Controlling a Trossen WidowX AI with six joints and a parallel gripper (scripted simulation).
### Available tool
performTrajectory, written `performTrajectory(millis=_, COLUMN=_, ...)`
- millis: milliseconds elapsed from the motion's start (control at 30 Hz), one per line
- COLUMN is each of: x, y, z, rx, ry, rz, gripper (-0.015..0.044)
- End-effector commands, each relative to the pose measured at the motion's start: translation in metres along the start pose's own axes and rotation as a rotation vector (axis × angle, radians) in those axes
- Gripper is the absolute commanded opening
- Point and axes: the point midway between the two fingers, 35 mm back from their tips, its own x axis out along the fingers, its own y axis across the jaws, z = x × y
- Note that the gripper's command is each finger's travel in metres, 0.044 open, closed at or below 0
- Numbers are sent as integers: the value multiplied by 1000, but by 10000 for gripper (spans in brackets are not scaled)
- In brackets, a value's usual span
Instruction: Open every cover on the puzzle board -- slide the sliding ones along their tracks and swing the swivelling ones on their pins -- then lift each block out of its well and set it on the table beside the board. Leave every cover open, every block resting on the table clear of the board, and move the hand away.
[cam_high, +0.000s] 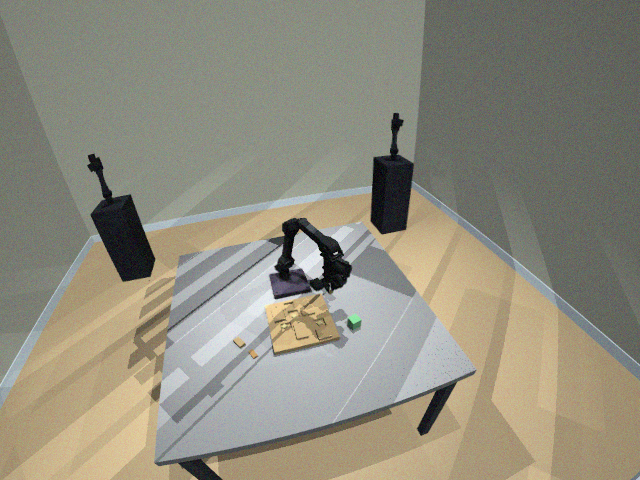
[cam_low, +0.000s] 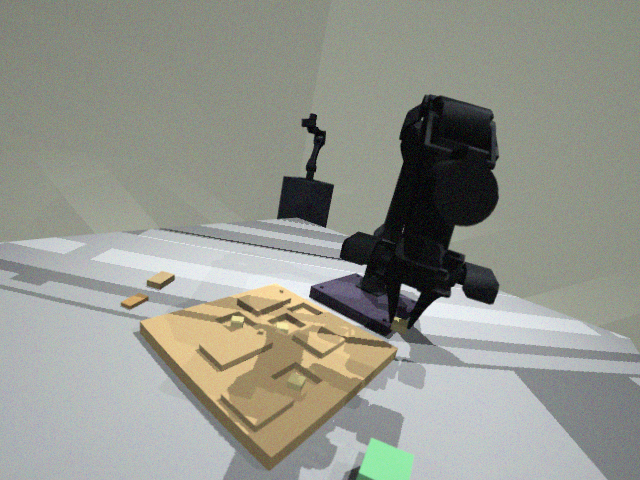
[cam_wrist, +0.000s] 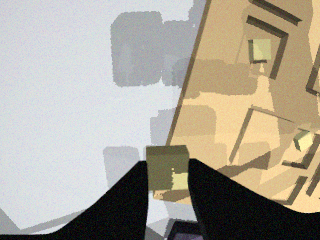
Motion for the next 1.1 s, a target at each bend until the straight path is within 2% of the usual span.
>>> performTrajectory(millis=0, x=-1, y=15, z=3, rx=5, ry=-2, rz=8, gripper=80)
performTrajectory(millis=367, x=3, y=55, z=6, rx=5, ry=0, rz=13, gripper=80)
performTrajectory(millis=1067, x=33, y=58, z=9, rx=5, ry=0, rz=13, gripper=80)
